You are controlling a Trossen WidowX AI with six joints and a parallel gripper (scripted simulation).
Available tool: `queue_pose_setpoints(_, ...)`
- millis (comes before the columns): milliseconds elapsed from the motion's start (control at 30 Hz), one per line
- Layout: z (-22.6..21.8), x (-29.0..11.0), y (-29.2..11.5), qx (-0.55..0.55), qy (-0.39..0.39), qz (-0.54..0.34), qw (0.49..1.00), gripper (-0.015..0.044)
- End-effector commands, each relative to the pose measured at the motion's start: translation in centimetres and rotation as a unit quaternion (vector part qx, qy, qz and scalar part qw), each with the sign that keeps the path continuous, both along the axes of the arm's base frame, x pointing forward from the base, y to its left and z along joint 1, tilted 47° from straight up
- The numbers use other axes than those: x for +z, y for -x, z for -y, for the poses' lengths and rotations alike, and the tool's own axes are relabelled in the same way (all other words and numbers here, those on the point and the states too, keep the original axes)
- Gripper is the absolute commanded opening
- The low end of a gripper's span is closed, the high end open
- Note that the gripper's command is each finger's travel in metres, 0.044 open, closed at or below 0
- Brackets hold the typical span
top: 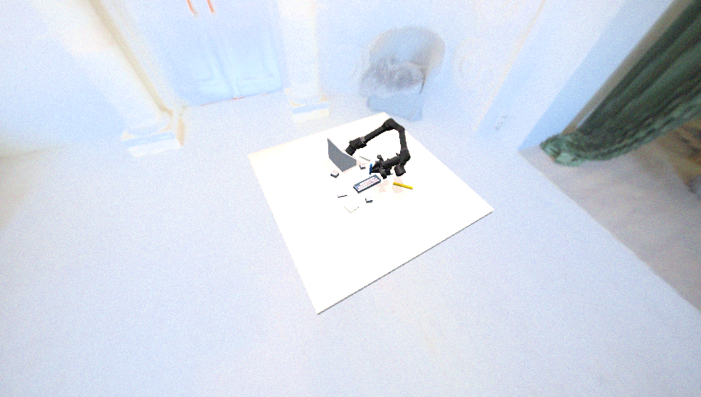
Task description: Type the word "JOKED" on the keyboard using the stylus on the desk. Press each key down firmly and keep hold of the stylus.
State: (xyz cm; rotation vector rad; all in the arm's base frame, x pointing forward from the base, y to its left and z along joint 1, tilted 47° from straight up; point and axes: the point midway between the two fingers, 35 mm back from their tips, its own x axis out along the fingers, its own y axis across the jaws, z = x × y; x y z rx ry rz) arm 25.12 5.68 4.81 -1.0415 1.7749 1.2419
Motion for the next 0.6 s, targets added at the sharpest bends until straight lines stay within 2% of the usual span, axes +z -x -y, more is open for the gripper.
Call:
queue_pose_setpoints(0,0.4,-0.3,-0.4,0.001,0.0,0.0,1.0,0.0)
queue_pose_setpoints(233,2.0,-1.7,-2.1,0.004,0.001,0.002,1.0,0.0)
queue_pose_setpoints(567,0.4,-3.0,-1.9,0.004,0.0,0.002,1.0,0.0)
